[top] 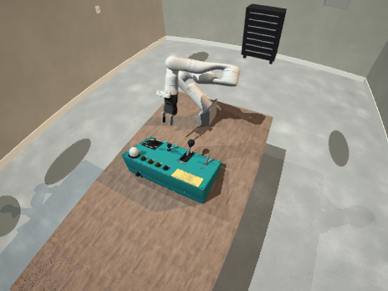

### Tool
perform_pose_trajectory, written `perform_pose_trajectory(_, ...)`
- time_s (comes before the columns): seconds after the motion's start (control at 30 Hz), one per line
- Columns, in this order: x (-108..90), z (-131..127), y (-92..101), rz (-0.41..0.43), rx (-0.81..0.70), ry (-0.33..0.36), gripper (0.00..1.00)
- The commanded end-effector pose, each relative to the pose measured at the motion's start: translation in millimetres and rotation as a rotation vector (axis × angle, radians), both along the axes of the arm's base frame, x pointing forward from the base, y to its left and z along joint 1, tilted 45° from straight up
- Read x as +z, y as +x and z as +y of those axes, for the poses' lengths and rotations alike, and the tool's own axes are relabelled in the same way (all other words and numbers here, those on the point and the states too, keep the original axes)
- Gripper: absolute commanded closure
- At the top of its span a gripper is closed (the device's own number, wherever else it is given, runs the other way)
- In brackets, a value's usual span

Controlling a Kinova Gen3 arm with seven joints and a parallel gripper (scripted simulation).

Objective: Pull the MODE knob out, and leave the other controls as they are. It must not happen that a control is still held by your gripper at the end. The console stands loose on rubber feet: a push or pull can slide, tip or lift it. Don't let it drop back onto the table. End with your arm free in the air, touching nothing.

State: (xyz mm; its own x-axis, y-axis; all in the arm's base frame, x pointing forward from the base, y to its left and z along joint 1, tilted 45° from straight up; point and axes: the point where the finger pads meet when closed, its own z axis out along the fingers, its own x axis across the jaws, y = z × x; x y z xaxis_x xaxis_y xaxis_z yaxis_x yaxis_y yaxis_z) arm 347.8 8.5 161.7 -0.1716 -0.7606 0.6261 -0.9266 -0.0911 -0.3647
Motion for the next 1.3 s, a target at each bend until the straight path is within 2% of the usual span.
perform_pose_trajectory(0.0,0.4,0,0.2,-0.001,0.001,0.000,0.00)
perform_pose_trajectory(0.9,0.9,1,-0.1,-0.001,0.001,0.000,0.00)
perform_pose_trajectory(1.27,12.9,13,-6.7,-0.001,0.001,0.000,0.00)
